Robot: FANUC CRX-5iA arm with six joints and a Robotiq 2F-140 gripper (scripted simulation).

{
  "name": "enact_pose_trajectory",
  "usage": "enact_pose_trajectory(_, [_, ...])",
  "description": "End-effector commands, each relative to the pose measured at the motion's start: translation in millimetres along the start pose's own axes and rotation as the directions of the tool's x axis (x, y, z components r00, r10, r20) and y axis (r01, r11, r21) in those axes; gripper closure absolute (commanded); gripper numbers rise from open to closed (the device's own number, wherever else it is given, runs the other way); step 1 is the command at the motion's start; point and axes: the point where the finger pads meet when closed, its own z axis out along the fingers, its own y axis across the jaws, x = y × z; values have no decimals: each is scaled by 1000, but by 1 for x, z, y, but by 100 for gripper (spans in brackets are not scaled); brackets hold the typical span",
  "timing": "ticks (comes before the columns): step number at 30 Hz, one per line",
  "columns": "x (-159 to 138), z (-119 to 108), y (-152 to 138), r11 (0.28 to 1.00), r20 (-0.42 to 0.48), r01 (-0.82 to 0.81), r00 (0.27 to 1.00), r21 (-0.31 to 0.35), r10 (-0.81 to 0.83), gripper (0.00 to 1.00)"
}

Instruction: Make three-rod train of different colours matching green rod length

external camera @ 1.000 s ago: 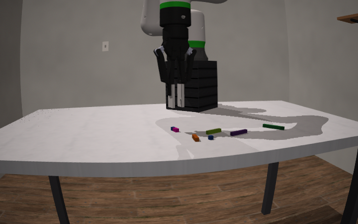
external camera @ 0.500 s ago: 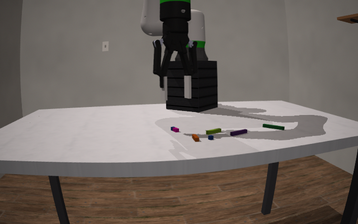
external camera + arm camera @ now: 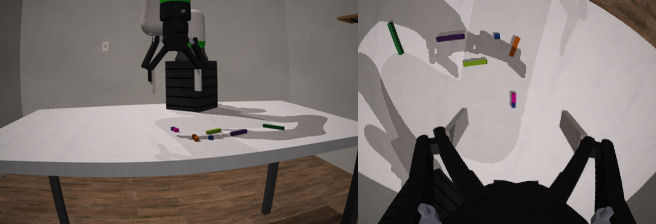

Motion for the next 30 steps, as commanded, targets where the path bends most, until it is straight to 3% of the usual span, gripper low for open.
enact_pose_trajectory(1, [0, 0, 0, 1000, 0, 7, 1000, 0, -7, 0])
enact_pose_trajectory(7, [11, 3, -10, 971, 0, 239, 971, 0, -239, 0])
enact_pose_trajectory(9, [11, 3, -10, 971, 0, 239, 971, 0, -239, 0])
enact_pose_trajectory(14, [22, 6, -21, 888, 0, 459, 888, 0, -459, 0])
enact_pose_trajectory(24, [38, 11, -39, 663, 0, 749, 663, 0, -749, 0])
enact_pose_trajectory(26, [38, 11, -39, 663, 0, 749, 663, 0, -749, 0])
enact_pose_trajectory(27, [42, 12, -44, 580, 0, 815, 580, 0, -815, 0])
enact_pose_trajectory(30, [46, 13, -49, 503, 0, 864, 503, 0, -864, 0])
